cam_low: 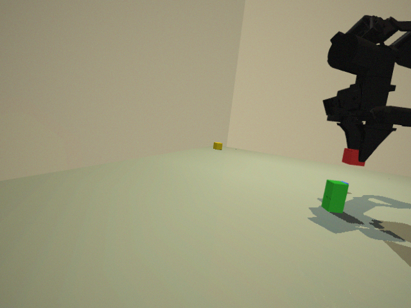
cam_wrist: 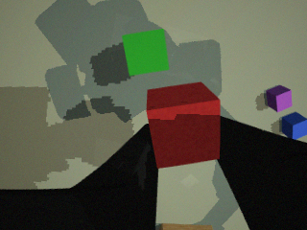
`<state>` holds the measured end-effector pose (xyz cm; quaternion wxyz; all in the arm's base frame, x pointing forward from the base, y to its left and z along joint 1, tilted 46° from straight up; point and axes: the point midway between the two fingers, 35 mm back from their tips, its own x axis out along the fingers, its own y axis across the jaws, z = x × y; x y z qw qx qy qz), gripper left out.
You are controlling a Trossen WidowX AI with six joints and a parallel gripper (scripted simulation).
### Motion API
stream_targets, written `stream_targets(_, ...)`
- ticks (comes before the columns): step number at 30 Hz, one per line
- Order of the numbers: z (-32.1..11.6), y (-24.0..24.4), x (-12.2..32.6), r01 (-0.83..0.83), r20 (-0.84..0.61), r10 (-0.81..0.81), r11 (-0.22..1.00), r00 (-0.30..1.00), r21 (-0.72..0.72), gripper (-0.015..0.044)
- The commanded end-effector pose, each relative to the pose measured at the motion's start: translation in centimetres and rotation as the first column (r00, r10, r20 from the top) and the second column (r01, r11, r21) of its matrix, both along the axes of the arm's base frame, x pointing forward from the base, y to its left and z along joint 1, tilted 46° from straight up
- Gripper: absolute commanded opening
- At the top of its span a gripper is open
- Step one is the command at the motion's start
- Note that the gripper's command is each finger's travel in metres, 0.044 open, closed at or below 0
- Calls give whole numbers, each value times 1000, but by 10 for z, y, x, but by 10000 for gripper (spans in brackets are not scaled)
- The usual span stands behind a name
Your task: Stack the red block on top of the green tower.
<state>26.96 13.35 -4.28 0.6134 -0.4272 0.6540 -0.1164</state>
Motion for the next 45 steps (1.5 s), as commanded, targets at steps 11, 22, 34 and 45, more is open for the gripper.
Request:
stream_targets(11, 16, 17, -2, 4, 3, -4, 1000, 1000, 7, 0)
stream_targets(22, 1, 37, 23, 4, 5, -4, 1000, 1000, 9, 0)
stream_targets(34, -17, 19, 23, 4, 6, -4, 1000, 1000, 8, 0)
stream_targets(45, -39, -4, 27, 4, 6, -4, 1000, 1000, 7, 0)
